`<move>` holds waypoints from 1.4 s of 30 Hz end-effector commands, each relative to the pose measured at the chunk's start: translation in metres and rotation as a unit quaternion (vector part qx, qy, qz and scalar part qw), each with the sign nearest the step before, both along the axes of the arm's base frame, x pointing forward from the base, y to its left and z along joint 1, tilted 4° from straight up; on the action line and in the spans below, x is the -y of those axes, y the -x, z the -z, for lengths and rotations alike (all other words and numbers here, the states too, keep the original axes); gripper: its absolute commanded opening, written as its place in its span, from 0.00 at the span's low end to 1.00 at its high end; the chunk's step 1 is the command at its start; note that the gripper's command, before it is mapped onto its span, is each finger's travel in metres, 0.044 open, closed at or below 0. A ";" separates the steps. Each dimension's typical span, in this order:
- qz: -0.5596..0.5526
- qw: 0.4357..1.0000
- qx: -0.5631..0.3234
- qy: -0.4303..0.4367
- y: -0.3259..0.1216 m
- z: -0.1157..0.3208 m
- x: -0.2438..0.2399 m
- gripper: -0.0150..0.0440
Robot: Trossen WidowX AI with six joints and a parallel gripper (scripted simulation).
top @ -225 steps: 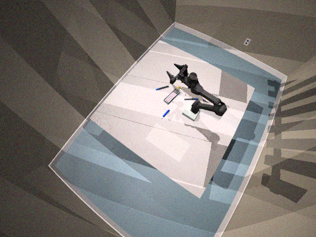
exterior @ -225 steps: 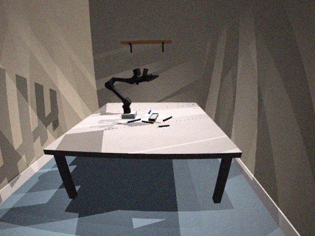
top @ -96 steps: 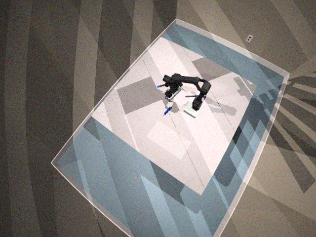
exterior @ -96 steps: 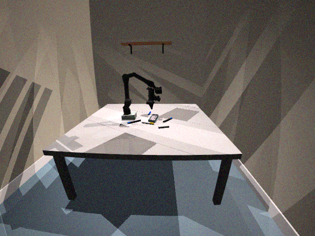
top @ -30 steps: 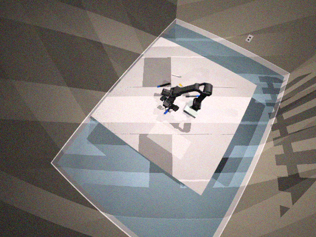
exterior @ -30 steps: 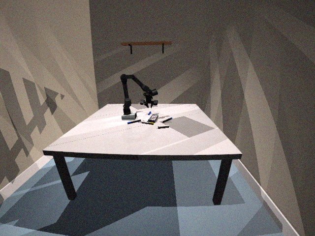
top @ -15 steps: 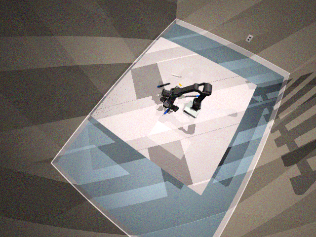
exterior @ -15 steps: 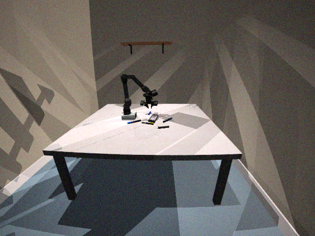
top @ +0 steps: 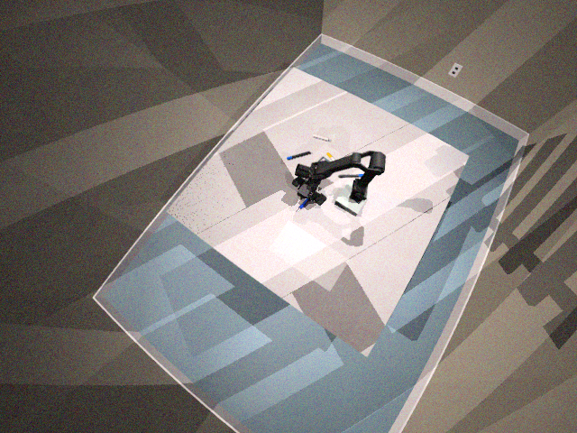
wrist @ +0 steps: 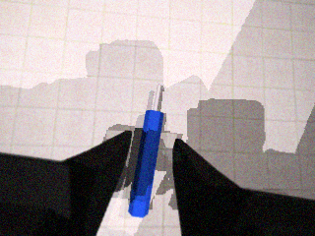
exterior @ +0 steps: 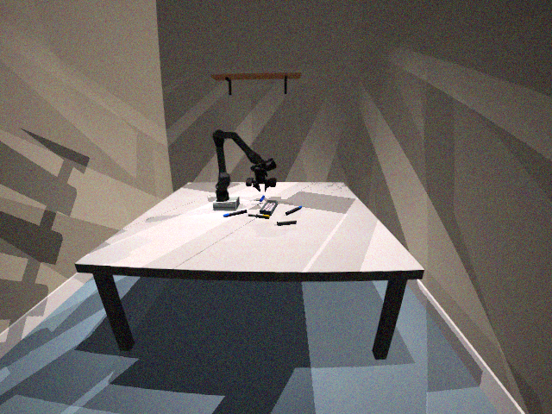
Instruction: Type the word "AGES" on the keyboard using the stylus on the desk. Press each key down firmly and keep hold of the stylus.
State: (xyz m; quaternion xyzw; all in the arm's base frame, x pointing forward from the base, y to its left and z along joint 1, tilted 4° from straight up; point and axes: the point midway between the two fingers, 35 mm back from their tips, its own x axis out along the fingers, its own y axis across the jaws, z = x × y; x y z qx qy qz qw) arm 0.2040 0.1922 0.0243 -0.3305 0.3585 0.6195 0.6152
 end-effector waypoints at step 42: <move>0.001 1.000 -0.004 0.000 0.001 0.029 -0.001 0.51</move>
